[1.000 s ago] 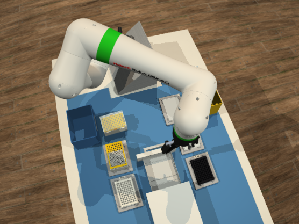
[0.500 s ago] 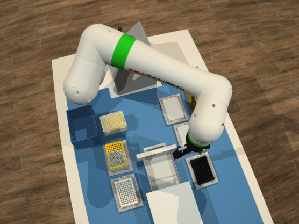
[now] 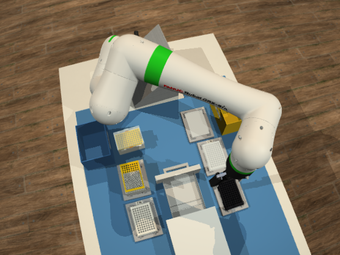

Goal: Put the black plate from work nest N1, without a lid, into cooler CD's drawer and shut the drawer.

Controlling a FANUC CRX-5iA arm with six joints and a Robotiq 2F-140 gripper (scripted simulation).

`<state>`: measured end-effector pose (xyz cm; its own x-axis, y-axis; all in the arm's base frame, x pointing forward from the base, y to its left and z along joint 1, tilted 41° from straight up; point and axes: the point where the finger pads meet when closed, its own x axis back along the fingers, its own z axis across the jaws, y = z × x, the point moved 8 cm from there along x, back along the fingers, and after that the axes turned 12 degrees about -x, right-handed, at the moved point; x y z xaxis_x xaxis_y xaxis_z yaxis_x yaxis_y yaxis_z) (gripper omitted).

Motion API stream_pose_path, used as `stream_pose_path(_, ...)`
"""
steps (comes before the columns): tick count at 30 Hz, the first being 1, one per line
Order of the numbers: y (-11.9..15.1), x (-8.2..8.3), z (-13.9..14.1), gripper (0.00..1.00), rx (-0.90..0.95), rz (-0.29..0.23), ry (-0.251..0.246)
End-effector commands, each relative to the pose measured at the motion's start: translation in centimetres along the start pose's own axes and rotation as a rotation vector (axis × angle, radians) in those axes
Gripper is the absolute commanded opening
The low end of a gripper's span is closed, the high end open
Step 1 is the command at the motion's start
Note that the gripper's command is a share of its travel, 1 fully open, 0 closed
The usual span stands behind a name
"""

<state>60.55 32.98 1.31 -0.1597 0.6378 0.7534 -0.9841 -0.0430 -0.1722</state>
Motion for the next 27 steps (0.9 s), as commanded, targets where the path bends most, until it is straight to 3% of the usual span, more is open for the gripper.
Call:
stream_pose_path(1, -0.8, 0.1, -1.3, 0.66, 0.0, -0.002, 0.001)
stream_pose_path(10, -2.2, 0.2, -3.8, 0.66, 0.0, -0.002, 0.001)
stream_pose_path(27, -2.3, -0.5, -3.8, 0.66, 0.0, -0.002, 0.001)
